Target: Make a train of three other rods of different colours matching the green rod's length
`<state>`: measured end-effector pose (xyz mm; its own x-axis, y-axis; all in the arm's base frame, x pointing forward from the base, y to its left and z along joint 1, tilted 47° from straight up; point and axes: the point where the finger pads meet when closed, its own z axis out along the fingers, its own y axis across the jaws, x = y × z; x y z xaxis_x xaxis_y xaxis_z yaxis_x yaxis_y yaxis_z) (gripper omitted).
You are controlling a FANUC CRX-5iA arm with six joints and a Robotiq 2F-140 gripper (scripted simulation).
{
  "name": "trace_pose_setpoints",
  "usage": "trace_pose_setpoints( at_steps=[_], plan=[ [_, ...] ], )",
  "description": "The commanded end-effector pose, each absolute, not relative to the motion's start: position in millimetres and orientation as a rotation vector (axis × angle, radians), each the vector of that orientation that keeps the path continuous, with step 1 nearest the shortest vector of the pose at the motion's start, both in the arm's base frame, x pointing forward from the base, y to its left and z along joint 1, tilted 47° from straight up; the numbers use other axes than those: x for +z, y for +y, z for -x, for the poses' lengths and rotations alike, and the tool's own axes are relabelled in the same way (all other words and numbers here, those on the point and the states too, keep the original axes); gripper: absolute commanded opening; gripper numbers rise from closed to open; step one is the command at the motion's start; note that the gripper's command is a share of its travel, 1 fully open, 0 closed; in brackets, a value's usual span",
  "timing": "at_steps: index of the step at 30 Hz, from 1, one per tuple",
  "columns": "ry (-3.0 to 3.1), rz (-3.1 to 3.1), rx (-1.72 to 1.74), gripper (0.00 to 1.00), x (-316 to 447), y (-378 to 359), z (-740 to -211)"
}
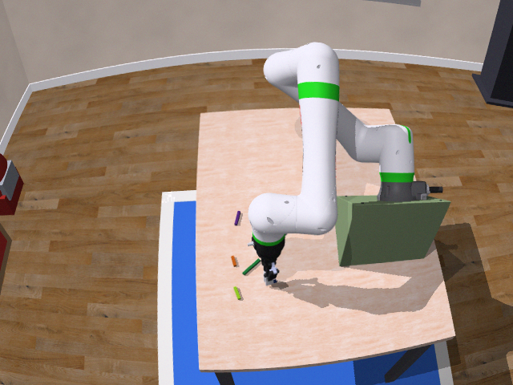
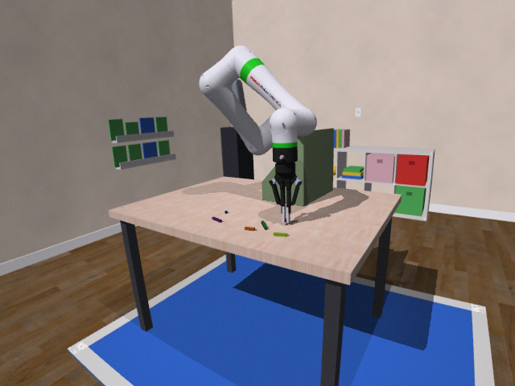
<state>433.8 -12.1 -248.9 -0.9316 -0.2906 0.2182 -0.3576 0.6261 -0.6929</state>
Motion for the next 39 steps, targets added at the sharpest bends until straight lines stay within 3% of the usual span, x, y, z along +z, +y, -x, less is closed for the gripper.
trace_pose_setpoints(
  at_steps=[1,39],
  plan=[
    [-2.756,-0.551,1.203,0.03,-248.9,-11.9,-433.9],
    [-2.756,-0.551,1.203,0.03,-257.1,-20.5,-434.6]
  ],
)
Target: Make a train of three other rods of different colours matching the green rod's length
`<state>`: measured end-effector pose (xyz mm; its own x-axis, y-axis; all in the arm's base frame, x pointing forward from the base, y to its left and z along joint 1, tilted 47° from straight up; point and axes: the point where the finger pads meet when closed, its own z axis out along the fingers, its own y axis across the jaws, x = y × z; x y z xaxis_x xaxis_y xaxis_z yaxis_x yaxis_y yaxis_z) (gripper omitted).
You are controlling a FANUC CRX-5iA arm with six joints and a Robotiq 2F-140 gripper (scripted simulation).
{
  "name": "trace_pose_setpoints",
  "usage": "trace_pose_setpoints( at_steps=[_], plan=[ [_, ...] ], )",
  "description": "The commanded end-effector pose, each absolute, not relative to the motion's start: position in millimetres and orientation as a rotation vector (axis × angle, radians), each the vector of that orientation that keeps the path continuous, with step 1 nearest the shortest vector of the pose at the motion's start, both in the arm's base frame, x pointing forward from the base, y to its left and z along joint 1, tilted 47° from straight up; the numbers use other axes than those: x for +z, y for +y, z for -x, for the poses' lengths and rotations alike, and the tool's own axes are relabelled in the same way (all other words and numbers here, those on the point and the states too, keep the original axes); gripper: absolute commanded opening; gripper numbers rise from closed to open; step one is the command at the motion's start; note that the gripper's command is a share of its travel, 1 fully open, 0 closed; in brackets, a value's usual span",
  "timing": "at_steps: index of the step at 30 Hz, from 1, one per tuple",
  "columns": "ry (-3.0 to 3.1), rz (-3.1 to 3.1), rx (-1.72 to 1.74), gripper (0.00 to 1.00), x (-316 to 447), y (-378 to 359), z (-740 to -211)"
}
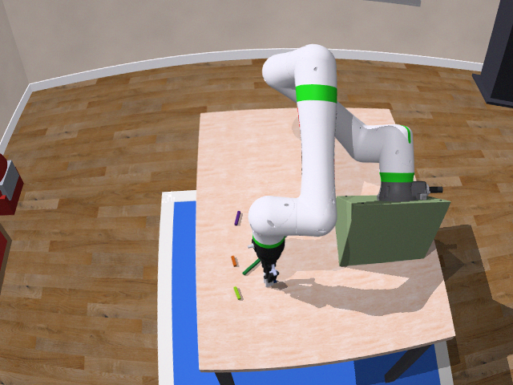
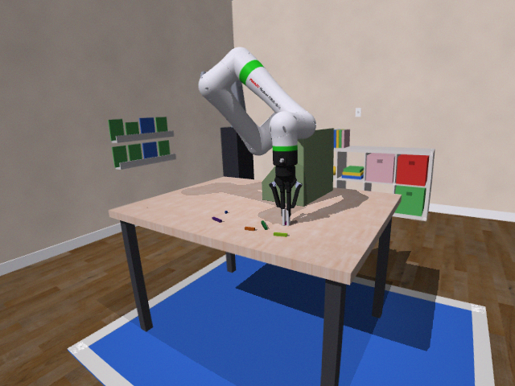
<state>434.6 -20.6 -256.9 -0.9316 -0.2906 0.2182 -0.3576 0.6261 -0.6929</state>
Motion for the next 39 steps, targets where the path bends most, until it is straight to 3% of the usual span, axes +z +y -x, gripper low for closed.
trace_pose_setpoints(
  at_steps=[1,32,39],
  plan=[
    [-2.756,-0.551,1.203,0.03,-257.1,-20.5,-434.6],
    [-2.756,-0.551,1.203,0.03,-257.1,-20.5,-434.6],
    [-2.756,-0.551,1.203,0.08,-257.1,-20.5,-434.6]
  ],
)
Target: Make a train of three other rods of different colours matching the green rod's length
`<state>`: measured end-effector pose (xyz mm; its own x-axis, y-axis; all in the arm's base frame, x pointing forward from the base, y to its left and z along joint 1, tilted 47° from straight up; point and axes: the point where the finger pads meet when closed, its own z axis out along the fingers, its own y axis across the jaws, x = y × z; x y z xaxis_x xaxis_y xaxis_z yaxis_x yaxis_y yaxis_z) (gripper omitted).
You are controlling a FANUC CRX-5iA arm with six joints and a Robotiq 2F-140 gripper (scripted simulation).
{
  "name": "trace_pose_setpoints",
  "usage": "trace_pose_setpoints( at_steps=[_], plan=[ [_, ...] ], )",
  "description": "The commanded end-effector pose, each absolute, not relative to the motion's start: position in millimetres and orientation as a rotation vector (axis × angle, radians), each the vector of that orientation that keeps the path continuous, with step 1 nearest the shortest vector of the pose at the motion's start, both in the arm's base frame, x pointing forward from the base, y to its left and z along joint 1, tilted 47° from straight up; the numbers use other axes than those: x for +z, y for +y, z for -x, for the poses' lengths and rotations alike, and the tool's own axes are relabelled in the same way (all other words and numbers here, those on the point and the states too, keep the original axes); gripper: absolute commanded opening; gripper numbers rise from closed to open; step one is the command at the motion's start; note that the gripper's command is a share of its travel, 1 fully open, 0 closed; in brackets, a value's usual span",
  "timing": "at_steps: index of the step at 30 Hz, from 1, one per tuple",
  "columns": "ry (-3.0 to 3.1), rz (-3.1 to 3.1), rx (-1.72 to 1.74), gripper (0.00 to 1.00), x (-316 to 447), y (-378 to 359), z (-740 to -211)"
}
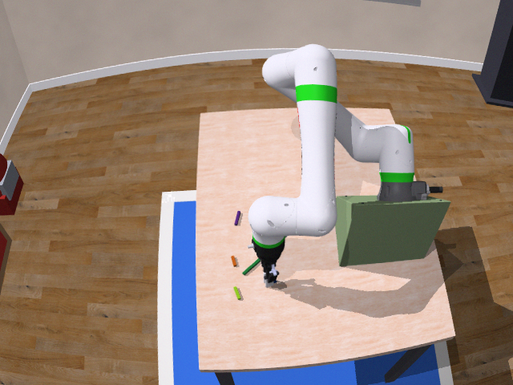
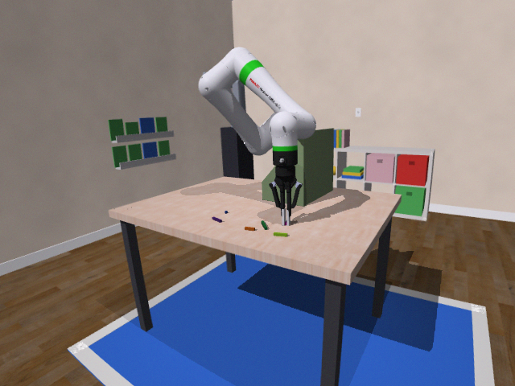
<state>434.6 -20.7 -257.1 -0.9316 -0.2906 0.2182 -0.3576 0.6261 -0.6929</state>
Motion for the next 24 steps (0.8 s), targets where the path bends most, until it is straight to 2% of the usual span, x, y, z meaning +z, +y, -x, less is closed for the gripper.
trace_pose_setpoints(
  at_steps=[1,8,24],
  plan=[
    [-2.756,-0.551,1.203,0.08,-257.1,-20.5,-434.6],
    [-2.756,-0.551,1.203,0.15,-257.1,-20.5,-434.6],
    [-2.756,-0.551,1.203,0.15,-254.1,-17.3,-434.4]
  ],
)
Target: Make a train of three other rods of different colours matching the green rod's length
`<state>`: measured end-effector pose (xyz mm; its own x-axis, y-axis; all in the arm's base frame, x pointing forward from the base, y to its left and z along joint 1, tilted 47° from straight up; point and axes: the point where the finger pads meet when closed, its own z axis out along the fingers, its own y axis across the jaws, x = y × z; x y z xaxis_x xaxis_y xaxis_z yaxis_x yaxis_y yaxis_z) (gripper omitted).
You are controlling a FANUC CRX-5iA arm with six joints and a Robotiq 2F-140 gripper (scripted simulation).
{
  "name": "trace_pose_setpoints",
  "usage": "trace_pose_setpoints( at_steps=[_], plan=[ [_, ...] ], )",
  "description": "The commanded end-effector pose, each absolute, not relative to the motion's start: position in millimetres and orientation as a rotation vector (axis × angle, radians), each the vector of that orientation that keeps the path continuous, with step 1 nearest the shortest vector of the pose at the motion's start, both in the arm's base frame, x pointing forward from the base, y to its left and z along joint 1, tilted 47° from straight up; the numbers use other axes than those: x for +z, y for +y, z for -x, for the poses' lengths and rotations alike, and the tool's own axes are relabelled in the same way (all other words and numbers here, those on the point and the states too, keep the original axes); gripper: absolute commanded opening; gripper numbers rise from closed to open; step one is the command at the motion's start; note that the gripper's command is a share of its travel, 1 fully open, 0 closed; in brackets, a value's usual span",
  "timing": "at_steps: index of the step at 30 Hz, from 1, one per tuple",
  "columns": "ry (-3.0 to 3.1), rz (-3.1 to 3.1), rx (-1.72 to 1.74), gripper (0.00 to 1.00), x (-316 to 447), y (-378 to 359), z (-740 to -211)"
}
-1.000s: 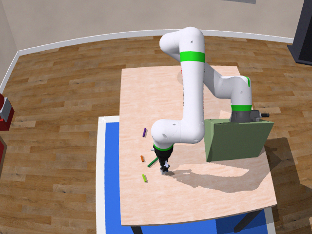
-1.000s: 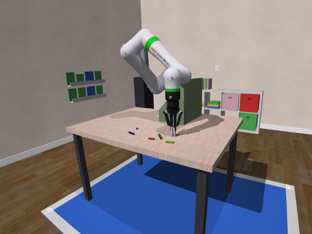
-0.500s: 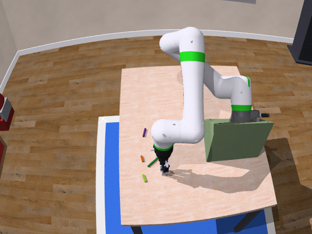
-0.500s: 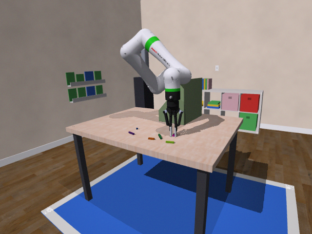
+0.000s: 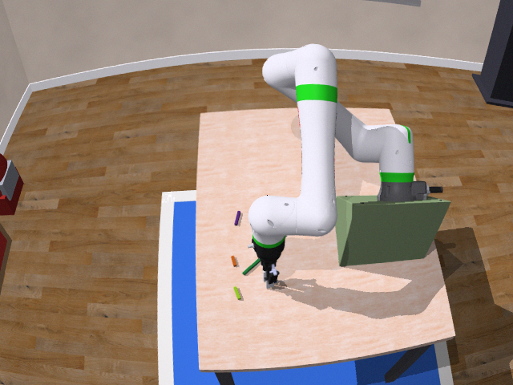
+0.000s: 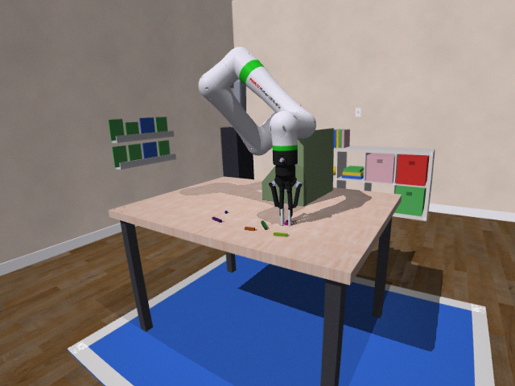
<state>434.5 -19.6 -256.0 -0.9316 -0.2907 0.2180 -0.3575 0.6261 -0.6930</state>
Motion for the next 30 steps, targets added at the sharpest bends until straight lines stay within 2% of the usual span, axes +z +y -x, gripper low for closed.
trace_pose_setpoints(
  at_steps=[1,28,29,30],
  plan=[
    [-2.756,-0.551,1.203,0.15,-252.6,-15.8,-434.2],
    [-2.756,-0.551,1.203,0.15,-195.2,44.6,-428.8],
    [-2.756,-0.551,1.203,1.0,-195.2,44.6,-428.8],
    [-2.756,-0.551,1.203,1.0,-195.2,44.6,-428.8]
  ],
)
